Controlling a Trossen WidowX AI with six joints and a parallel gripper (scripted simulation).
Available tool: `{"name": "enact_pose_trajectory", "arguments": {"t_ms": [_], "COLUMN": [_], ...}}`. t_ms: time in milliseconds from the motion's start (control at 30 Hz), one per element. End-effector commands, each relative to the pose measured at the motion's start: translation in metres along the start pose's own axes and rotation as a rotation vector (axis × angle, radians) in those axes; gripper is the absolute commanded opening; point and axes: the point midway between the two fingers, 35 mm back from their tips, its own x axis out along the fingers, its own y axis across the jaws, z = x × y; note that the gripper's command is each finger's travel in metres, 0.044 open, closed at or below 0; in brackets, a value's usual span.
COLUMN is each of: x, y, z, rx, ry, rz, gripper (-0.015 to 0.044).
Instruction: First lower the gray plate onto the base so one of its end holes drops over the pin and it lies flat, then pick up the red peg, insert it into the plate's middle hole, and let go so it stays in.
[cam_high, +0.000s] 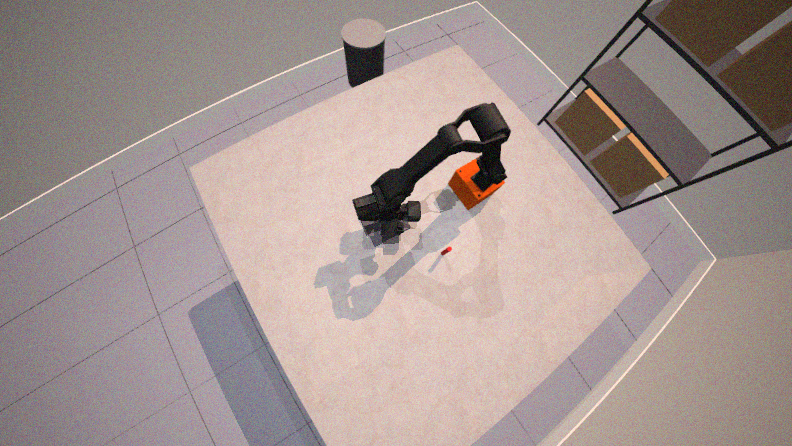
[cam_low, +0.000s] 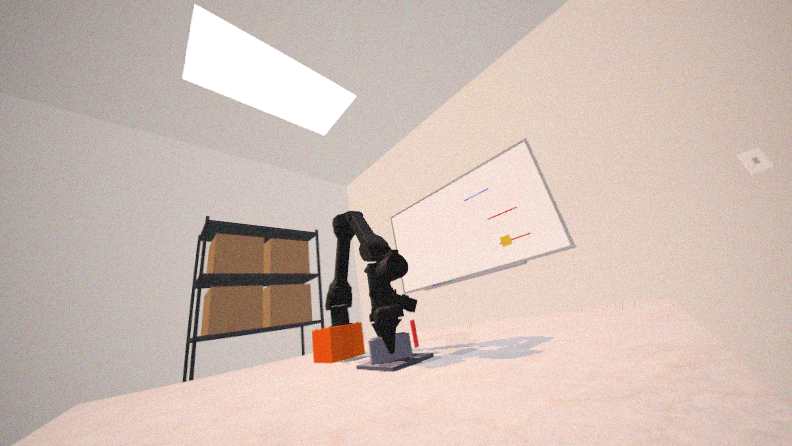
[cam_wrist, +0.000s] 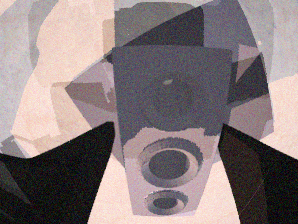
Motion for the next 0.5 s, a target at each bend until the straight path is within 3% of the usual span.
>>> {"name": "enact_pose_trajectory", "arguments": {"t_ms": [0,233,467], "x": [0.0,-0.01,-0.115], "y": [0.0,-0.002,-0.001], "z": [0.0,0.001,0.001], "rx": [0.0,-0.001,-0.007], "ry": [0.0,0.001,0.004], "rz": [0.001,0.0,-0.002], "gripper": [0.044,0.044,0.044]}}
